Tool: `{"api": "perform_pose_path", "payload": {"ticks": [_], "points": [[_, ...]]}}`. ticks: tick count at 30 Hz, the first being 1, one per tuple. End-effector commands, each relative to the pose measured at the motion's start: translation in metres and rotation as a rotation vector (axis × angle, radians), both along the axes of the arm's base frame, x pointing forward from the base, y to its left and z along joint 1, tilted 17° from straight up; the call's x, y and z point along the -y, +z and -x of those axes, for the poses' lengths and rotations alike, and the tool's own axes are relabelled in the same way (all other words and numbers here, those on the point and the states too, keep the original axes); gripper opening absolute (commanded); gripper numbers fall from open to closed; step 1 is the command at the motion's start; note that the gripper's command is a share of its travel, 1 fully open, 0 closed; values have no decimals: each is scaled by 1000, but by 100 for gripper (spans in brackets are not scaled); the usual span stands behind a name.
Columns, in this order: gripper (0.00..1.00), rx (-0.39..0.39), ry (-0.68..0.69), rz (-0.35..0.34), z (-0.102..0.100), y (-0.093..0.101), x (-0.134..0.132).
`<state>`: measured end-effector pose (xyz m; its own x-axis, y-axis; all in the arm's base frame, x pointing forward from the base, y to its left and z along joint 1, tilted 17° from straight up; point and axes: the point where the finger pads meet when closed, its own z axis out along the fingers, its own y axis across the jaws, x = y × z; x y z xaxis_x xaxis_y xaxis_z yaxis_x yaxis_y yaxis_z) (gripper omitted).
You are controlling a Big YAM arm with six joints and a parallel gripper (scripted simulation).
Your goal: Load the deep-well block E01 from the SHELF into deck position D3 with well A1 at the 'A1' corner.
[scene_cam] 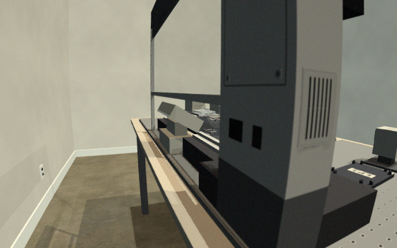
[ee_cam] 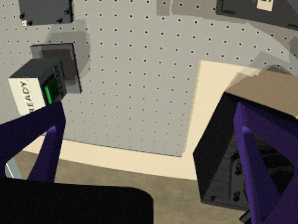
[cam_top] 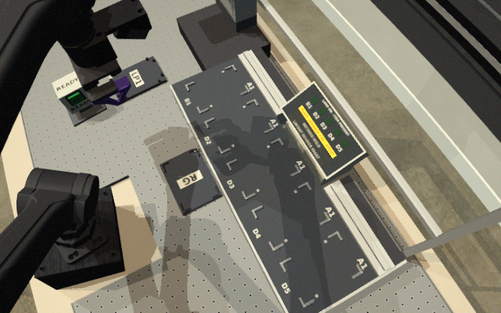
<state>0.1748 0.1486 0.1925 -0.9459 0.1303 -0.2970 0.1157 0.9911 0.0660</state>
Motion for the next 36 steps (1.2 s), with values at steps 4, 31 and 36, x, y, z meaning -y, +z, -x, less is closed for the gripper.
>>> {"api": "perform_pose_path", "payload": {"ticks": [4,31,36], "points": [[100,15,-86,50,-8,33,19],[100,43,-88,102,0,70,136],[100,52,-89,114,0,78,161]]}}
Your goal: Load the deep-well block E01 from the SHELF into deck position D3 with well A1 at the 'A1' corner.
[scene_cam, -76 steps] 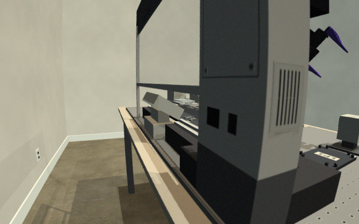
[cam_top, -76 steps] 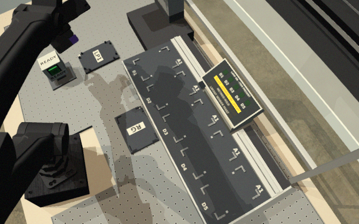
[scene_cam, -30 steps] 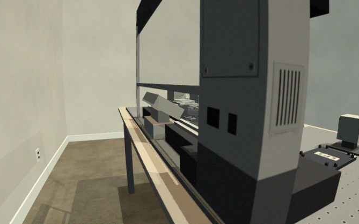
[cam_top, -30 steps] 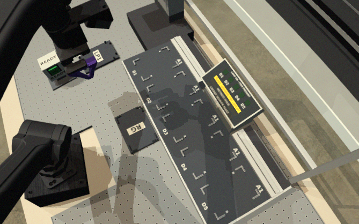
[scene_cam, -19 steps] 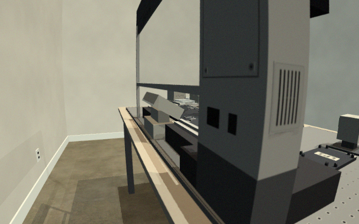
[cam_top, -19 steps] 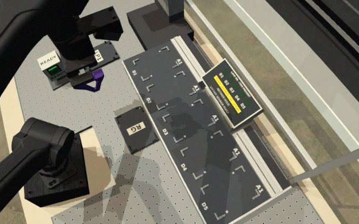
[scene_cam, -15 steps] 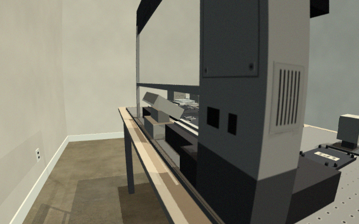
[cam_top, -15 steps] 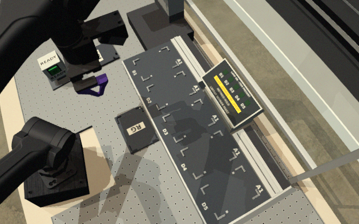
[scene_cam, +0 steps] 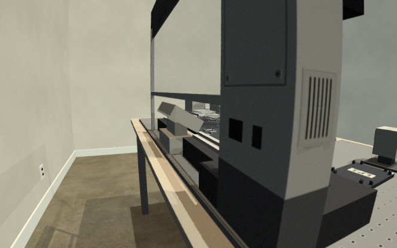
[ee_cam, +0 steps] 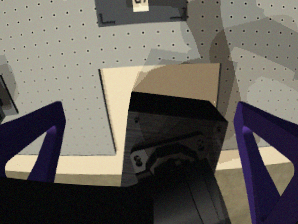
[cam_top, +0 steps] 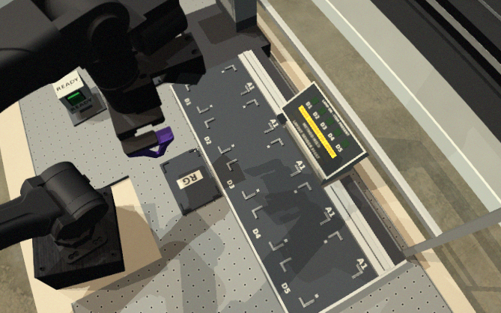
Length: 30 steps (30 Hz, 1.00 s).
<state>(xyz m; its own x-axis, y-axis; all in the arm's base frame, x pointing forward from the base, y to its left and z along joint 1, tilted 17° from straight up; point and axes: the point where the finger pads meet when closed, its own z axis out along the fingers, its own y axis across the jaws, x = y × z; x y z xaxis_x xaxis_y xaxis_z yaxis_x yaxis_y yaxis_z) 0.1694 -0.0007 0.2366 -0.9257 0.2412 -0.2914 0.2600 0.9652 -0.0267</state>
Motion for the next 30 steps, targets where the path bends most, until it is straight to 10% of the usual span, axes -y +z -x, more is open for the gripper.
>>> {"api": "perform_pose_path", "payload": {"ticks": [1,12,13,16,30], "points": [[100,74,62,32,-5,36,17],[100,64,62,57,-9,46,63],[100,7,85,37,2,20,55],[100,7,85,38,1,22,56],[100,27,-166,-29,37,19,108]]}}
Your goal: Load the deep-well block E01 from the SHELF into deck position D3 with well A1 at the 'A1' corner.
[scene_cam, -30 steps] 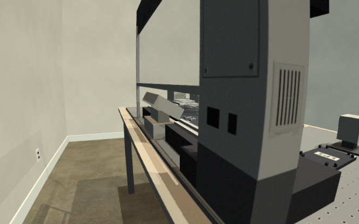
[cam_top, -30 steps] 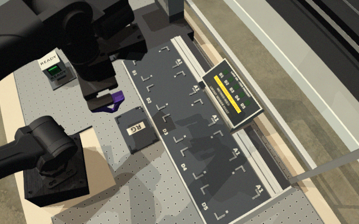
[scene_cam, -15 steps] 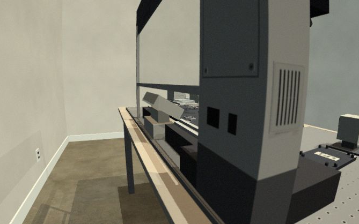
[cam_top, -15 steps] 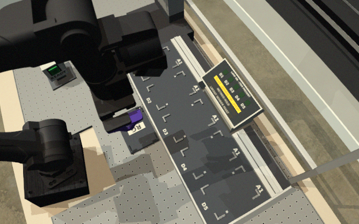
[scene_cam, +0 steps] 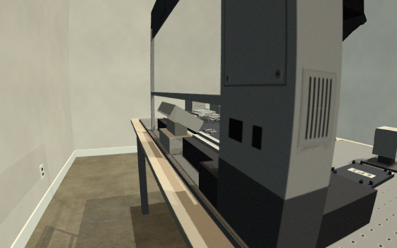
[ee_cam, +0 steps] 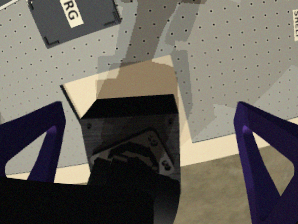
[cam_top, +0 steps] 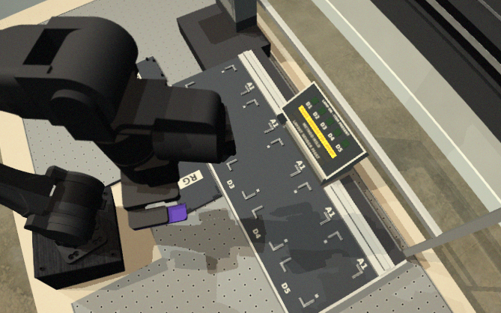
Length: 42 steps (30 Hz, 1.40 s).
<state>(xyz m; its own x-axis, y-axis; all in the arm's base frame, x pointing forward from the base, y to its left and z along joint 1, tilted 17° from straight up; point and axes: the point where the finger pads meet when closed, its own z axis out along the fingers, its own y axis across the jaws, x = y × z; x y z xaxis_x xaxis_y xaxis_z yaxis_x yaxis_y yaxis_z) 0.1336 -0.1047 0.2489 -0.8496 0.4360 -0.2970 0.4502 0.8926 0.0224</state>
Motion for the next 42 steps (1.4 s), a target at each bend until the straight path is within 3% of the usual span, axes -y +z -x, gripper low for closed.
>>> {"api": "perform_pose_path", "payload": {"ticks": [1,8,12,16,17,19,23,25,26,33,34,36,42], "points": [[100,1,18,6,5,5,8],[100,42,-115,12,23,23,42],[100,43,-191,-17,36,12,59],[100,59,-229,1,41,22,73],[100,46,-249,-38,46,7,71],[100,62,-286,-14,51,20,85],[100,68,-363,-34,64,18,102],[100,65,-402,-67,71,8,107],[100,73,-420,-50,74,17,115],[100,86,-536,-83,91,14,136],[100,72,-558,-146,94,-11,128],[100,91,-594,-99,101,13,148],[100,104,-709,-131,121,10,173]]}}
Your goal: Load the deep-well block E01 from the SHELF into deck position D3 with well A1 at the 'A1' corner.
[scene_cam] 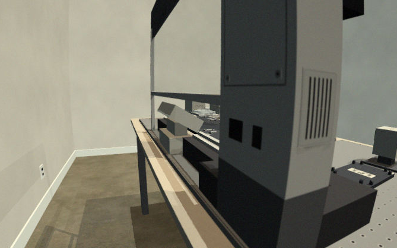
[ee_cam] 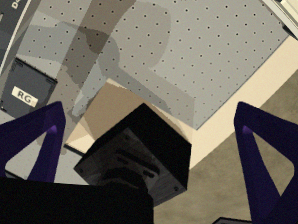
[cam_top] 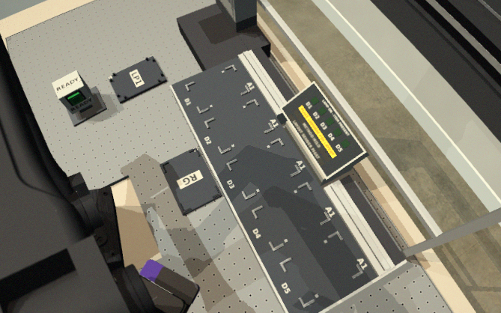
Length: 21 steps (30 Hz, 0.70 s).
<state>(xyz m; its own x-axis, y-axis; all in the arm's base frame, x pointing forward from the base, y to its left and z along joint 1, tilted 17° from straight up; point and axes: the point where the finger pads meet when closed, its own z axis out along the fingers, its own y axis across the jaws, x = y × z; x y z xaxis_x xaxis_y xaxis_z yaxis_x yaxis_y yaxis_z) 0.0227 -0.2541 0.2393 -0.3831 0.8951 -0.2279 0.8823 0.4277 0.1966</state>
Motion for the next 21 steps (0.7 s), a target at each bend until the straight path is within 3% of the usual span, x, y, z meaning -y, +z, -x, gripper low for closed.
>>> {"api": "perform_pose_path", "payload": {"ticks": [1,8,9,10,21], "points": [[100,7,-88,38,13,19,28],[100,19,-184,10,29,17,48],[100,24,-203,-33,31,2,43],[100,23,-222,-1,36,16,56],[100,51,-433,-60,72,11,100]]}}
